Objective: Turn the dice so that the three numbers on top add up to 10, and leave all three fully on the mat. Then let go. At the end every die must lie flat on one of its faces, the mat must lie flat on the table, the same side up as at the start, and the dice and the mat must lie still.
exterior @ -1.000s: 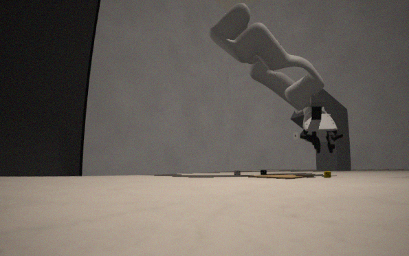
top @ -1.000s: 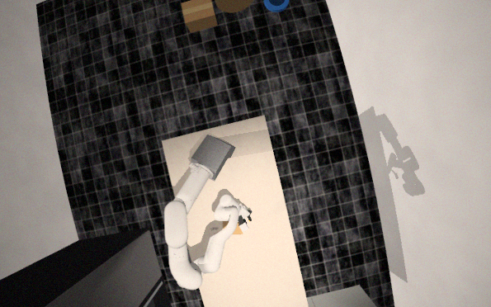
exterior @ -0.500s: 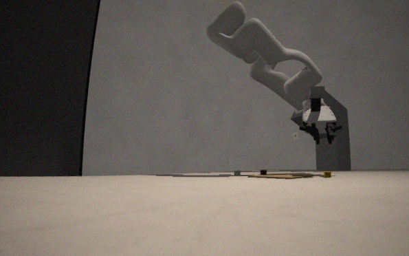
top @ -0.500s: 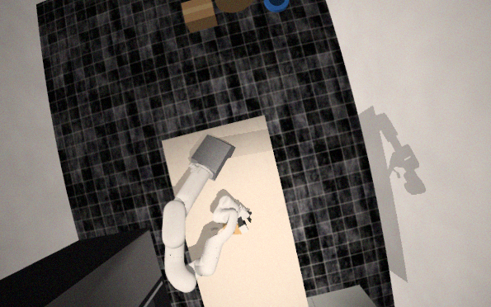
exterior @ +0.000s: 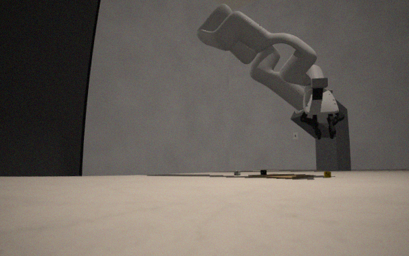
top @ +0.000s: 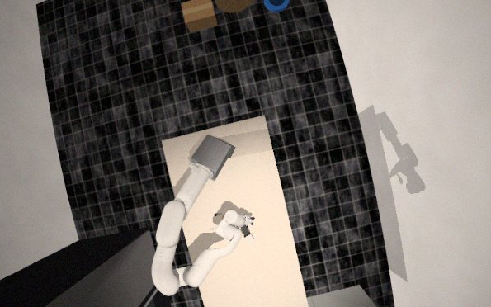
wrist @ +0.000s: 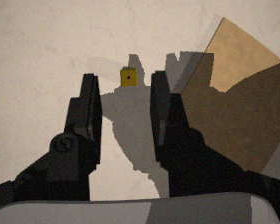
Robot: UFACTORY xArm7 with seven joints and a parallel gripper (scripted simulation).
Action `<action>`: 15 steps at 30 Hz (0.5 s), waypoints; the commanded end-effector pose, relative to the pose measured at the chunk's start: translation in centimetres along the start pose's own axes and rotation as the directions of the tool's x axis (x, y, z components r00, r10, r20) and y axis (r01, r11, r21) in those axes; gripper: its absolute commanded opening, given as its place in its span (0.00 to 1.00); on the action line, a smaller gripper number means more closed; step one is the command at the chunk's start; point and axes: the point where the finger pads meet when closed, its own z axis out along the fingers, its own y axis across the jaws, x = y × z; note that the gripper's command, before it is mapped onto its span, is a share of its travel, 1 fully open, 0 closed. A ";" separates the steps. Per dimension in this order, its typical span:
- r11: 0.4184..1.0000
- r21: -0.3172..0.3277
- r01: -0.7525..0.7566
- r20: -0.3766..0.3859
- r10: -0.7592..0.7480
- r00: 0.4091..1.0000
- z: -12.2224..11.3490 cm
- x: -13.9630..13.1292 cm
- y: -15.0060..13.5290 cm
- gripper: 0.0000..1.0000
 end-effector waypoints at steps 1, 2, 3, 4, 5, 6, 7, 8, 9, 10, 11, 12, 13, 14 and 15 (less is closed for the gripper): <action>1.000 -0.014 0.021 0.169 -0.018 0.985 0.3 0.6 0.2 0.31; 1.000 -0.014 0.021 0.191 -0.018 0.981 0.4 0.8 0.2 0.31; 1.000 -0.014 0.021 0.191 -0.018 0.981 0.4 0.8 0.2 0.31; 1.000 -0.014 0.021 0.191 -0.018 0.981 0.4 0.8 0.2 0.31; 1.000 -0.015 0.021 0.243 -0.017 0.970 0.4 1.1 0.2 0.31; 1.000 -0.009 0.018 0.291 -0.014 0.957 0.4 1.5 0.1 0.31; 1.000 -0.012 0.019 0.311 -0.015 0.950 0.4 1.6 0.1 0.31; 1.000 -0.014 0.020 0.335 -0.015 0.942 0.5 1.8 0.2 0.31; 1.000 -0.014 0.020 0.336 -0.015 0.942 0.5 1.8 0.2 0.31; 1.000 -0.014 0.021 0.376 -0.014 0.926 0.5 2.0 0.2 0.31; 1.000 -0.011 0.019 0.411 -0.013 0.912 0.5 2.3 0.1 0.31; 1.000 -0.010 0.019 0.413 -0.013 0.911 0.5 2.3 0.1 0.31; 1.000 -0.011 0.019 0.445 -0.012 0.895 0.5 2.6 0.1 0.31; 1.000 -0.013 0.020 0.473 -0.011 0.881 0.6 2.8 0.1 0.31; 1.000 -0.014 0.020 0.497 -0.011 0.868 0.6 3.0 0.1 0.31</action>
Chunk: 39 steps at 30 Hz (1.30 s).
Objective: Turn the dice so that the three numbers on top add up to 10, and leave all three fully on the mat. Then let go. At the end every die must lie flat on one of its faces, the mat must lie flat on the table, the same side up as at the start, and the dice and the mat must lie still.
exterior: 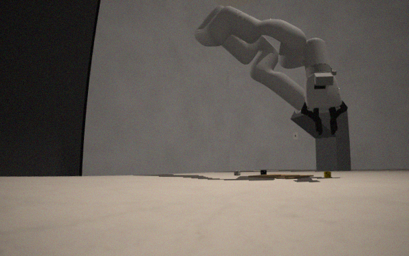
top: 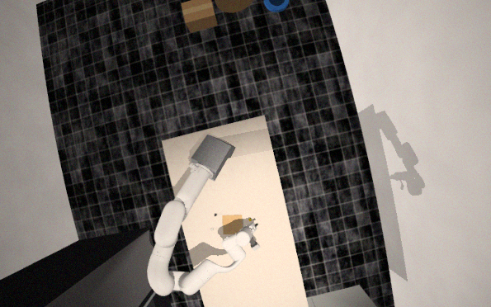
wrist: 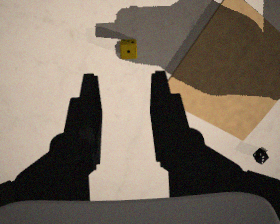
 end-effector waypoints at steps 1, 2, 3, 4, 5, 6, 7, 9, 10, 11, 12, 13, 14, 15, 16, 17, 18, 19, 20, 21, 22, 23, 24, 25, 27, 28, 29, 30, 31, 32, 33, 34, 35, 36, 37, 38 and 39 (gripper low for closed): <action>1.000 -0.022 0.015 0.162 -0.012 0.987 -0.1 0.8 0.1 0.31; 1.000 -0.020 0.015 0.179 -0.011 0.984 -0.2 0.9 0.1 0.31; 1.000 -0.019 0.015 0.191 -0.011 0.981 -0.2 1.0 0.1 0.31; 1.000 -0.017 0.015 0.199 -0.011 0.980 -0.3 1.1 0.1 0.31; 1.000 -0.017 0.015 0.199 -0.011 0.980 -0.3 1.1 0.1 0.31; 1.000 -0.017 0.015 0.199 -0.011 0.980 -0.3 1.1 0.1 0.31; 1.000 -0.017 0.015 0.204 -0.011 0.979 -0.3 1.1 0.0 0.31; 1.000 -0.016 0.015 0.206 -0.011 0.979 -0.3 1.1 0.0 0.31; 1.000 -0.016 0.015 0.206 -0.011 0.979 -0.3 1.1 0.0 1.00; 1.000 -0.016 0.015 0.206 -0.011 0.979 -0.3 1.1 0.0 1.00; 1.000 -0.016 0.015 0.206 -0.011 0.979 -0.3 1.1 0.0 1.00; 1.000 -0.016 0.015 0.206 -0.011 0.979 -0.3 1.1 0.0 1.00; 1.000 -0.016 0.015 0.206 -0.011 0.979 -0.3 1.1 0.0 1.00; 1.000 -0.016 0.015 0.206 -0.011 0.979 -0.3 1.1 0.0 1.00; 1.000 -0.016 0.015 0.206 -0.011 0.979 -0.3 1.1 0.0 1.00; 1.000 -0.016 0.015 0.206 -0.011 0.979 -0.3 1.1 0.0 1.00; 1.000 -0.016 0.015 0.206 -0.011 0.979 -0.3 1.1 0.0 1.00; 1.000 -0.016 0.015 0.206 -0.011 0.979 -0.3 1.1 0.0 1.00; 1.000 -0.017 0.013 0.206 -0.009 0.979 -0.3 1.1 0.0 1.00; 1.000 -0.018 0.007 0.206 -0.004 0.979 -0.3 1.1 0.0 1.00; 1.000 -0.018 0.007 0.206 -0.004 0.979 -0.3 1.1 0.0 1.00; 1.000 -0.018 0.007 0.206 -0.004 0.979 -0.3 1.1 0.0 1.00; 1.000 -0.020 -0.002 0.205 0.006 0.979 -0.2 1.1 0.0 1.00; 1.000 -0.023 -0.017 0.205 0.021 0.979 -0.2 1.1 0.0 1.00; 0.997 -0.033 -0.065 0.204 0.070 0.977 0.0 1.0 0.0 1.00; 0.994 -0.040 -0.098 0.202 0.104 0.974 0.1 0.9 0.0 1.00; 0.989 -0.049 -0.138 0.200 0.145 0.969 0.2 0.9 0.1 1.00; 0.981 -0.058 -0.184 0.198 0.192 0.961 0.3 0.8 0.1 1.00; 0.970 -0.068 -0.233 0.194 0.242 0.951 0.5 0.7 0.1 1.00; 0.970 -0.069 -0.235 0.194 0.244 0.950 0.5 0.7 0.1 1.00; 0.954 -0.080 -0.290 0.189 0.300 0.935 0.7 0.6 0.1 1.00; 0.953 -0.080 -0.291 0.189 0.301 0.935 0.7 0.6 0.1 1.00; 0.932 -0.092 -0.351 0.184 0.362 0.914 0.9 0.5 0.1 1.00; 0.918 -0.099 -0.383 0.180 0.395 0.901 1.0 0.5 0.1 1.00; 0.905 -0.105 -0.412 0.177 0.425 0.888 1.1 0.4 0.1 1.00; 0.905 -0.105 -0.413 0.177 0.426 0.887 1.1 0.4 0.1 1.00; 0.905 -0.105 -0.413 0.177 0.426 0.887 1.1 0.4 0.1 1.00</action>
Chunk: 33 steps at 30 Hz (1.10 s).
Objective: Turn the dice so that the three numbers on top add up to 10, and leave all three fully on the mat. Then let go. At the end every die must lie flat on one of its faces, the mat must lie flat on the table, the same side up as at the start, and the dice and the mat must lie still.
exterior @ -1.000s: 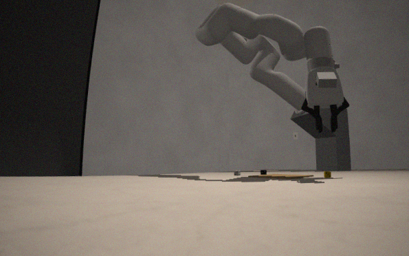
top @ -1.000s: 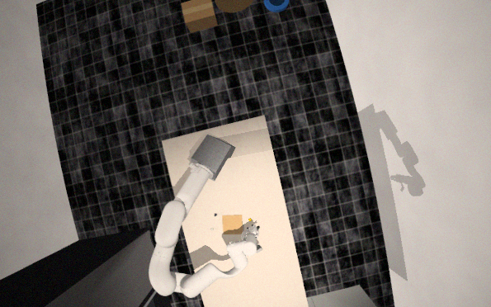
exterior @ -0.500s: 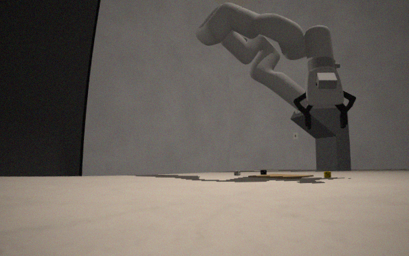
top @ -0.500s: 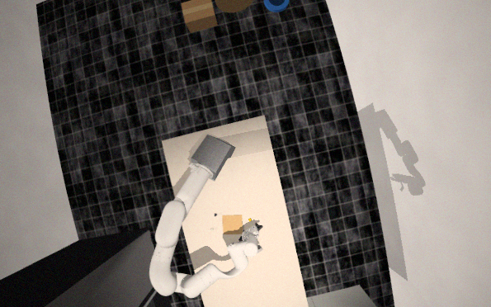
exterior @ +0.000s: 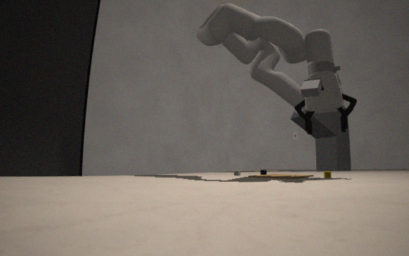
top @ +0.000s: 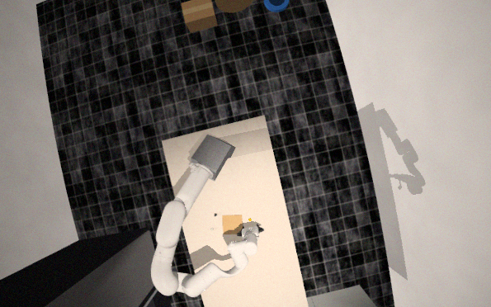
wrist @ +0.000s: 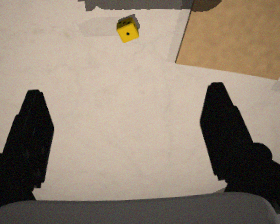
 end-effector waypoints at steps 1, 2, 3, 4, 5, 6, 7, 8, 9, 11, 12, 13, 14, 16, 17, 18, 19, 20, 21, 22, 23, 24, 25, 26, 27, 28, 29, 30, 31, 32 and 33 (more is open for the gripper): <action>0.997 0.006 -0.071 -0.015 0.071 0.997 0.0 0.0 -0.1 1.00; 0.990 0.007 -0.144 -0.015 0.144 0.990 0.3 0.0 -0.1 1.00; 0.976 0.008 -0.216 -0.014 0.216 0.976 0.5 -0.1 -0.1 1.00; 0.976 0.008 -0.218 -0.014 0.218 0.976 0.5 -0.1 -0.1 1.00; 0.966 0.008 -0.260 -0.014 0.260 0.965 0.7 -0.2 -0.1 1.00; 0.956 0.009 -0.292 -0.014 0.292 0.956 0.8 -0.2 -0.1 1.00; 0.956 0.009 -0.293 -0.014 0.293 0.956 0.8 -0.2 -0.1 1.00; 0.933 0.010 -0.359 -0.013 0.359 0.933 1.0 -0.2 0.0 1.00; 0.930 0.010 -0.367 -0.013 0.367 0.930 1.0 -0.3 0.0 1.00; 0.899 0.011 -0.438 -0.012 0.438 0.899 1.3 -0.3 0.0 1.00; 0.878 0.011 -0.478 -0.012 0.478 0.878 1.4 -0.4 0.0 1.00; 0.862 0.012 -0.506 -0.011 0.506 0.862 1.5 -0.4 0.0 1.00; 0.843 0.012 -0.537 -0.011 0.538 0.843 1.7 -0.4 0.1 1.00; 0.822 0.012 -0.570 -0.010 0.570 0.822 1.8 -0.5 0.1 1.00; 0.822 0.012 -0.570 -0.010 0.570 0.822 1.8 -0.5 0.1 1.00; 0.822 0.012 -0.570 -0.010 0.570 0.822 1.8 -0.5 0.1 1.00; 0.778 0.013 -0.628 -0.009 0.628 0.778 2.0 -0.5 0.1 1.00; 0.733 0.014 -0.680 -0.008 0.680 0.733 2.2 -0.6 0.2 1.00; 0.718 0.014 -0.696 -0.008 0.696 0.718 2.3 -0.6 0.2 1.00; 0.698 0.014 -0.716 -0.007 0.716 0.698 2.4 -0.7 0.2 1.00; 0.688 0.014 -0.726 -0.007 0.726 0.688 2.5 -0.7 0.2 1.00; 0.647 0.014 -0.763 -0.006 0.763 0.647 2.6 -0.7 0.2 1.00; 0.644 0.014 -0.765 -0.006 0.765 0.644 2.6 -0.7 0.2 1.00; 0.602 0.014 -0.798 -0.005 0.798 0.602 2.8 -0.8 0.3 1.00; 0.566 0.014 -0.824 -0.005 0.824 0.566 3.0 -0.9 0.3 1.00; 0.564 0.014 -0.826 -0.004 0.826 0.564 3.0 -0.9 0.3 1.00; 0.530 0.014 -0.848 -0.004 0.848 0.530 3.1 -0.9 0.3 1.00; 0.500 0.014 -0.866 -0.003 0.866 0.500 3.2 -0.9 0.3 1.00; 0.477 0.014 -0.879 -0.003 0.879 0.477 3.3 -1.0 0.3 1.00; 0.458 0.014 -0.889 -0.002 0.889 0.458 3.4 -1.0 0.4 1.00; 0.445 0.014 -0.896 -0.002 0.896 0.445 3.4 -1.0 0.4 1.00</action>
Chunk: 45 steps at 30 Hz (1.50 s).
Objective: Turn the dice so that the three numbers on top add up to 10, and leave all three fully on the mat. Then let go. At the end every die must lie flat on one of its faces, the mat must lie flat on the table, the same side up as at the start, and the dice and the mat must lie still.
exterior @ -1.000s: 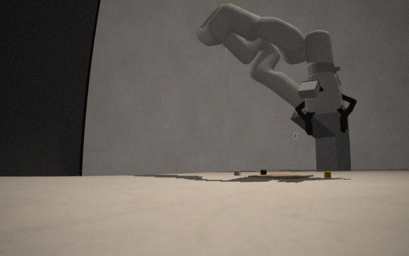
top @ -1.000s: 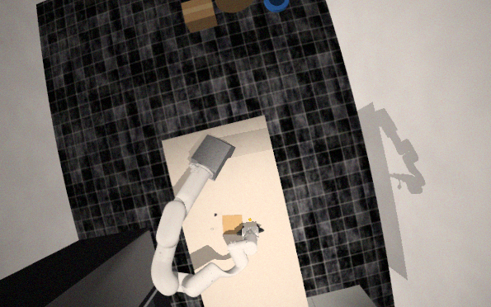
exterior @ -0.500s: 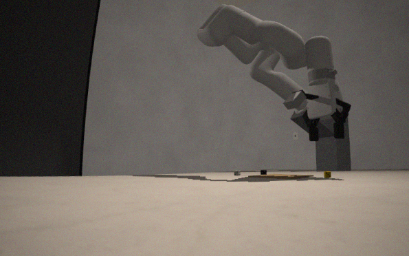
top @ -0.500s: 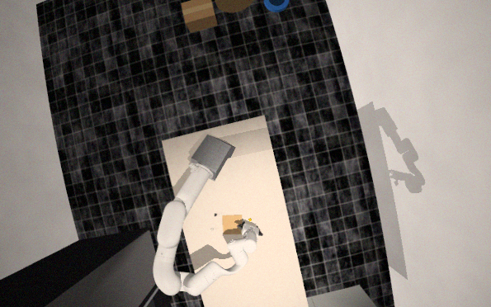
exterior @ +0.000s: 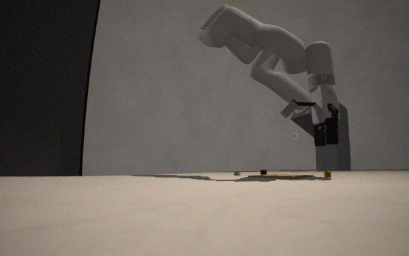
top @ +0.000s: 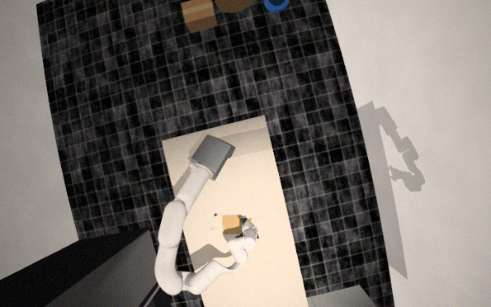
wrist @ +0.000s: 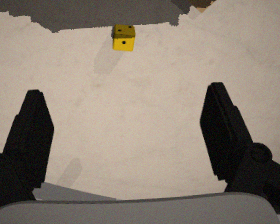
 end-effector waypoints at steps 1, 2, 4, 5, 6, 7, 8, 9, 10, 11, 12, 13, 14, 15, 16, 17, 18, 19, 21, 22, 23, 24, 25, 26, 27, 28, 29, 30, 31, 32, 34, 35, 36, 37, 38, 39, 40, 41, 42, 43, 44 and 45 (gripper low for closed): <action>0.996 0.016 -0.091 -0.002 0.091 0.996 0.1 -0.1 0.0 1.00; 0.996 0.016 -0.091 -0.002 0.091 0.996 0.1 -0.1 0.0 1.00; 0.994 0.016 -0.106 -0.002 0.106 0.994 0.2 -0.1 0.0 1.00; 0.994 0.016 -0.108 -0.002 0.108 0.994 0.2 -0.1 0.0 1.00; 0.994 0.016 -0.108 -0.002 0.108 0.994 0.2 -0.1 0.0 1.00; 0.994 0.016 -0.108 -0.002 0.108 0.994 0.2 -0.1 0.0 0.31; 0.994 0.016 -0.108 -0.002 0.108 0.994 0.2 -0.1 0.0 0.31; 0.994 0.016 -0.108 -0.002 0.108 0.994 0.2 -0.1 0.0 0.31; 0.994 0.016 -0.108 -0.002 0.108 0.994 0.2 -0.1 0.0 0.31; 0.994 0.016 -0.108 -0.002 0.108 0.994 0.2 -0.1 0.0 0.31; 0.994 0.016 -0.108 -0.002 0.108 0.994 0.2 -0.1 0.0 0.31; 0.994 0.016 -0.108 -0.002 0.108 0.994 0.2 -0.1 0.0 0.31; 0.994 0.016 -0.108 -0.002 0.108 0.994 0.2 -0.1 0.0 0.31; 0.994 0.016 -0.108 -0.002 0.108 0.994 0.2 -0.1 0.0 0.31; 0.994 0.016 -0.108 -0.002 0.108 0.994 0.2 -0.1 0.0 0.31; 0.994 0.016 -0.108 -0.002 0.108 0.994 0.2 -0.1 0.0 0.31; 0.994 0.016 -0.108 -0.002 0.108 0.994 0.2 -0.1 0.0 0.31; 0.994 0.016 -0.108 -0.002 0.108 0.994 0.2 -0.1 0.0 0.31; 0.994 0.016 -0.108 -0.002 0.108 0.994 0.2 -0.1 0.0 0.31; 0.994 0.016 -0.108 -0.002 0.108 0.994 0.2 -0.1 0.0 0.31; 0.994 0.016 -0.108 -0.002 0.108 0.994 0.2 -0.1 0.0 0.31; 0.994 0.016 -0.108 -0.002 0.108 0.994 0.2 -0.1 0.0 0.31; 0.994 0.016 -0.108 -0.002 0.108 0.994 0.2 -0.1 0.0 0.31; 0.994 0.016 -0.108 -0.002 0.108 0.994 0.2 -0.1 0.0 0.31; 0.994 0.016 -0.108 -0.002 0.108 0.994 0.2 -0.1 0.0 0.31; 0.994 0.016 -0.108 -0.002 0.108 0.994 0.2 -0.1 0.0 0.31; 0.994 0.016 -0.108 -0.002 0.108 0.994 0.2 -0.1 0.0 0.31; 0.994 0.016 -0.108 -0.002 0.108 0.994 0.2 -0.1 0.0 0.31; 0.994 0.016 -0.108 -0.002 0.108 0.994 0.2 -0.1 0.0 0.31; 0.994 0.016 -0.108 -0.002 0.108 0.994 0.2 -0.1 0.0 0.31; 0.994 0.016 -0.108 -0.002 0.108 0.994 0.2 -0.1 0.0 0.31; 0.994 0.016 -0.108 -0.002 0.108 0.994 0.2 -0.1 0.0 0.31; 0.994 0.016 -0.108 -0.002 0.108 0.994 0.2 -0.1 0.0 0.31; 0.994 0.016 -0.108 -0.002 0.108 0.994 0.2 -0.1 0.0 0.31; 0.994 0.016 -0.108 -0.002 0.108 0.994 0.2 -0.1 0.0 0.31; 0.994 0.016 -0.108 -0.002 0.108 0.994 0.2 -0.1 0.0 0.31; 0.994 0.016 -0.108 -0.002 0.108 0.994 0.2 -0.1 0.0 0.31; 0.994 0.016 -0.108 -0.002 0.108 0.994 0.2 -0.1 0.0 0.31; 0.994 0.016 -0.108 -0.002 0.108 0.994 0.2 -0.1 0.0 0.31; 0.994 0.016 -0.108 -0.002 0.108 0.994 0.2 -0.1 0.0 0.31; 0.994 0.016 -0.108 -0.002 0.108 0.994 0.2 -0.1 0.0 0.31; 0.994 0.016 -0.109 -0.002 0.109 0.994 0.2 -0.1 0.0 0.31</action>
